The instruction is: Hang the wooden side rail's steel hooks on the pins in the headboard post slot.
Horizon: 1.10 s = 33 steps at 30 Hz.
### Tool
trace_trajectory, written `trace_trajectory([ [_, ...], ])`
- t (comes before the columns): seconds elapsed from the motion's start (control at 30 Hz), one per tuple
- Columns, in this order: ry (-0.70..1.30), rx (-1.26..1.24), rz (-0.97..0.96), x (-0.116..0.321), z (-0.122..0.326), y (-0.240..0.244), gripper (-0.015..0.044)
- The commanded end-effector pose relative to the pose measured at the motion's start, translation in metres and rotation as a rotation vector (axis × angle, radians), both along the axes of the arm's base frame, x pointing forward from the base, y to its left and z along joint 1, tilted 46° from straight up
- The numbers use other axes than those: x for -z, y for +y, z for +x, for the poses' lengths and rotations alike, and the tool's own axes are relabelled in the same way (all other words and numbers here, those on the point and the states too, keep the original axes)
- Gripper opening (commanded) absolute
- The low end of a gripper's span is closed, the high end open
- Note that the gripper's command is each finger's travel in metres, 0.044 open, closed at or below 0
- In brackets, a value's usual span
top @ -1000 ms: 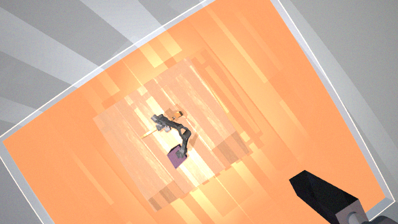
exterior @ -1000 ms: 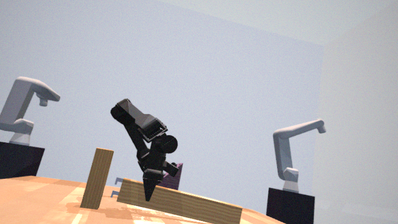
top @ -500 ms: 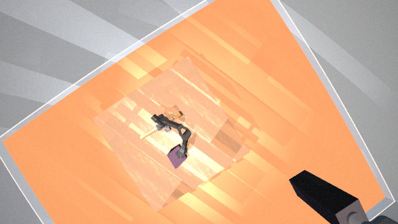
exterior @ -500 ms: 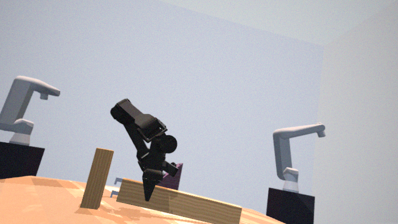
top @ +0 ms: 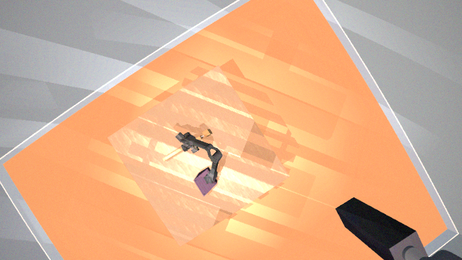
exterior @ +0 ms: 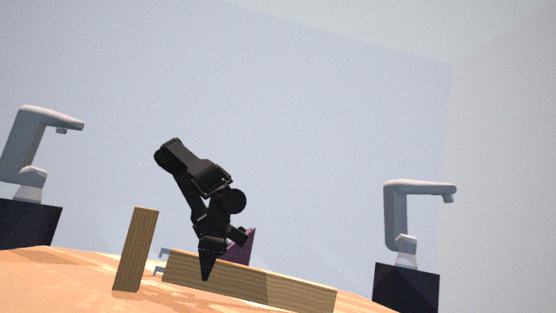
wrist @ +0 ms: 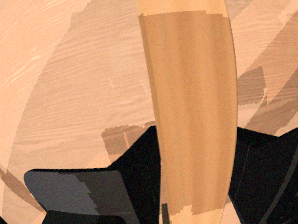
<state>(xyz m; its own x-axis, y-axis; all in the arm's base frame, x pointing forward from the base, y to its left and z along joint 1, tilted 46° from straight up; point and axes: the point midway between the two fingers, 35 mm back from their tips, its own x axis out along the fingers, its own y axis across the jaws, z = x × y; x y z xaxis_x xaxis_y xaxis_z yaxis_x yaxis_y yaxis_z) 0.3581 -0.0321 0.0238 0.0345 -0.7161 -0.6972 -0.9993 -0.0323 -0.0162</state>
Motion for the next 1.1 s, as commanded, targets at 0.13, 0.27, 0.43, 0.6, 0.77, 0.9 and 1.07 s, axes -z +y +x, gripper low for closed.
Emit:
trace_trajectory([
  [0.13,-0.019,-0.012,0.002,-0.0066,0.0023,0.0027,0.0],
  [0.27,-0.018,-0.012,0.002,-0.0066,0.0018,0.002,0.0],
  [0.43,-0.018,-0.012,0.002,-0.007,0.0014,0.0015,0.0],
  [0.6,-0.018,-0.012,0.002,-0.0075,0.0017,0.0013,0.0],
  [0.77,-0.018,-0.012,0.002,-0.0082,0.0023,0.0012,0.0],
  [0.9,-0.019,-0.012,0.002,-0.0085,0.0028,0.0009,0.0],
  [1.07,-0.019,-0.012,0.002,-0.0089,0.0033,0.0006,0.0],
])
